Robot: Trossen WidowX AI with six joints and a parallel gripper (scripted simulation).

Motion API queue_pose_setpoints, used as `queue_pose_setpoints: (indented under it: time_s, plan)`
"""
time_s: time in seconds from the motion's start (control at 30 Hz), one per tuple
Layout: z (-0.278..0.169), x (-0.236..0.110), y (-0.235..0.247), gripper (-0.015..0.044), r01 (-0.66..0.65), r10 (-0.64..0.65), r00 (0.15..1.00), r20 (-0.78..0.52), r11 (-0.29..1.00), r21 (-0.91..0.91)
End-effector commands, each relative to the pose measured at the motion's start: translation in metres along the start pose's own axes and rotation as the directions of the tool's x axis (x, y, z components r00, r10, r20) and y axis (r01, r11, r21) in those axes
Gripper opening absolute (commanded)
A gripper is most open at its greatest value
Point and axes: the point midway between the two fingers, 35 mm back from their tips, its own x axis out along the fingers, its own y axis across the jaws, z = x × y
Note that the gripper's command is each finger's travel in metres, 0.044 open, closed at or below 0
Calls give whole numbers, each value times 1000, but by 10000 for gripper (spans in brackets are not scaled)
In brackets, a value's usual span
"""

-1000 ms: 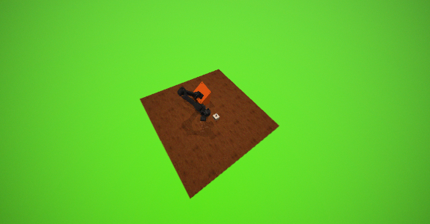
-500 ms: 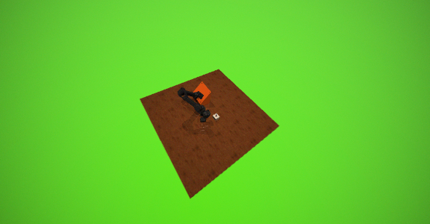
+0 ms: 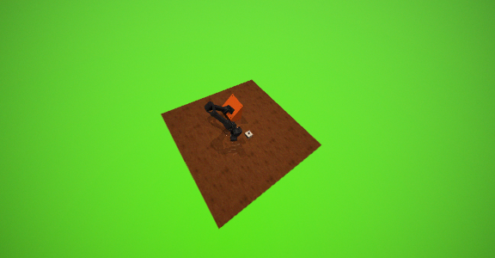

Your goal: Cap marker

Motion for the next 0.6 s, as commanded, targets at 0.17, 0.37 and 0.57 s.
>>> queue_pose_setpoints:
  time_s: [0.17,0.37,0.57]
  plan:
    - [1,-1,0,36,-3,3,1000,3,1000,-6]
    - [2,-14,-1,0,-4,4,1000,6,1000,-6]
    - [3,-28,-1,0,-5,5,1000,7,1000,-6]
